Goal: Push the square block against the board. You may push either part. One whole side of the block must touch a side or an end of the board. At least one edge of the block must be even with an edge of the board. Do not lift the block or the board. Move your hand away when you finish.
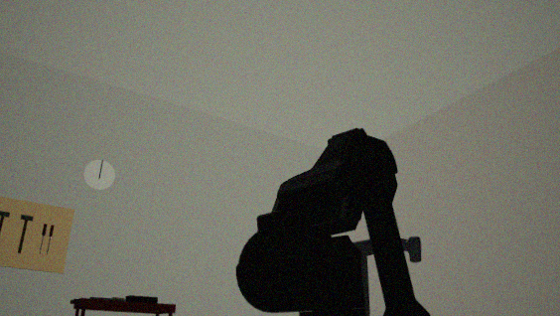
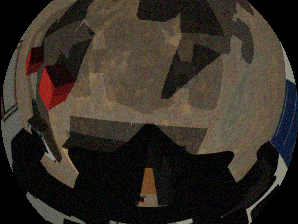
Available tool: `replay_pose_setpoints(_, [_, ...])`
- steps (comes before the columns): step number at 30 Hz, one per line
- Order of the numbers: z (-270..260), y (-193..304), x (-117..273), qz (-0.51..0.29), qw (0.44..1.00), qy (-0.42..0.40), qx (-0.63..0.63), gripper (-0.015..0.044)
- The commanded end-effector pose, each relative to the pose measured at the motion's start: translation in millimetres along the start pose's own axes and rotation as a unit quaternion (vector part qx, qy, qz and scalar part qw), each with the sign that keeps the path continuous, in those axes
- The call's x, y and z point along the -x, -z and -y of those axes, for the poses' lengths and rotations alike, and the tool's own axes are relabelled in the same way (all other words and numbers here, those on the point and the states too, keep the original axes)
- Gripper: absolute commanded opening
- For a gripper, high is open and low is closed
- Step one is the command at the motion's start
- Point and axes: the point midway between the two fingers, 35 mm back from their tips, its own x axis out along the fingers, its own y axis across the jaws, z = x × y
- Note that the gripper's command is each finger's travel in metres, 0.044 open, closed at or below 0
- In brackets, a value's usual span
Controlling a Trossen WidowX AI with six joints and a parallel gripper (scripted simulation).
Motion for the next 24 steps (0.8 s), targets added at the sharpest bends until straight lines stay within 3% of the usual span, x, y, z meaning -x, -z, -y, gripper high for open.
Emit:
replay_pose_setpoints(1, [4.2,-1.3,39.9,0.005,1.000,0.020,-0.004,0.0000])
replay_pose_setpoints(8, [7.0,-0.9,35.1,0.008,1.000,0.022,-0.012,0.0000])
replay_pose_setpoints(24, [37.8,33.1,39.1,0.012,0.961,0.021,-0.276,0.0000])
